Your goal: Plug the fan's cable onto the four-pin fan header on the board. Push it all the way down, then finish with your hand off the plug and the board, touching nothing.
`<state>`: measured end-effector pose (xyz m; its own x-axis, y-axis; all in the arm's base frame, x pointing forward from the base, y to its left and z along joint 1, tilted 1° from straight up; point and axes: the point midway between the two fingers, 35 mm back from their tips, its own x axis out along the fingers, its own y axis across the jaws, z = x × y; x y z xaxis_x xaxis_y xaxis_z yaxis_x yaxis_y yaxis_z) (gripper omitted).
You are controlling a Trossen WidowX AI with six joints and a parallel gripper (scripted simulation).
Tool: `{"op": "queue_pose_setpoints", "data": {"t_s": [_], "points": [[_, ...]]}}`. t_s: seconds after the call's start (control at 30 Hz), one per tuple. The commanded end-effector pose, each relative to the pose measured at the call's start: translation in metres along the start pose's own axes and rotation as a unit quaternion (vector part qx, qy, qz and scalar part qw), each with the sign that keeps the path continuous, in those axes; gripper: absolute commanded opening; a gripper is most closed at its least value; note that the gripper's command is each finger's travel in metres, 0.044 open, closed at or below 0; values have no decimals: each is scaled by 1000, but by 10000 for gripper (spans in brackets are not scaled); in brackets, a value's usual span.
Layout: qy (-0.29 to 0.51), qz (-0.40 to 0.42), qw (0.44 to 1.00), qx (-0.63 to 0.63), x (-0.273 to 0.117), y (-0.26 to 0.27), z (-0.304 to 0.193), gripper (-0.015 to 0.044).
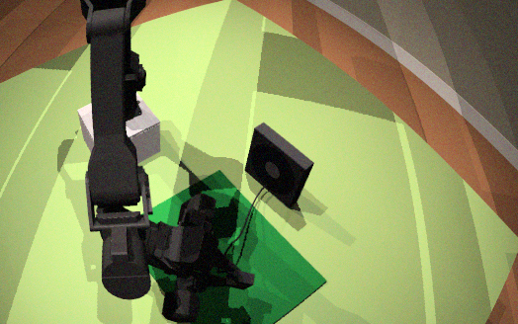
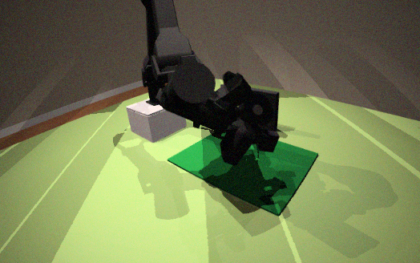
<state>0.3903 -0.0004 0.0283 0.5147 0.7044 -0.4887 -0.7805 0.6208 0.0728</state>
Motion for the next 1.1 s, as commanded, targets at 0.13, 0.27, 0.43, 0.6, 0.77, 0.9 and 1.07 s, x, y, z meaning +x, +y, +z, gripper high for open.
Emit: {"op": "queue_pose_setpoints", "data": {"t_s": [0.13, 0.27, 0.43, 0.6, 0.77, 0.9, 1.07], "points": [[-35, 4, 999, -3, -6, 4, -2, 0], [-53, 6, 999, -8, -9, 6, -2, 0], [-76, 8, 997, -14, -14, 9, -3, 0], [-97, 10, 995, -21, -19, 12, -3, 0], [-118, 13, 993, -28, -24, 16, -3, 0], [-134, 15, 990, -35, -28, 19, -4, 0], [-154, 18, 987, -43, -34, 24, -4, 0]]}}
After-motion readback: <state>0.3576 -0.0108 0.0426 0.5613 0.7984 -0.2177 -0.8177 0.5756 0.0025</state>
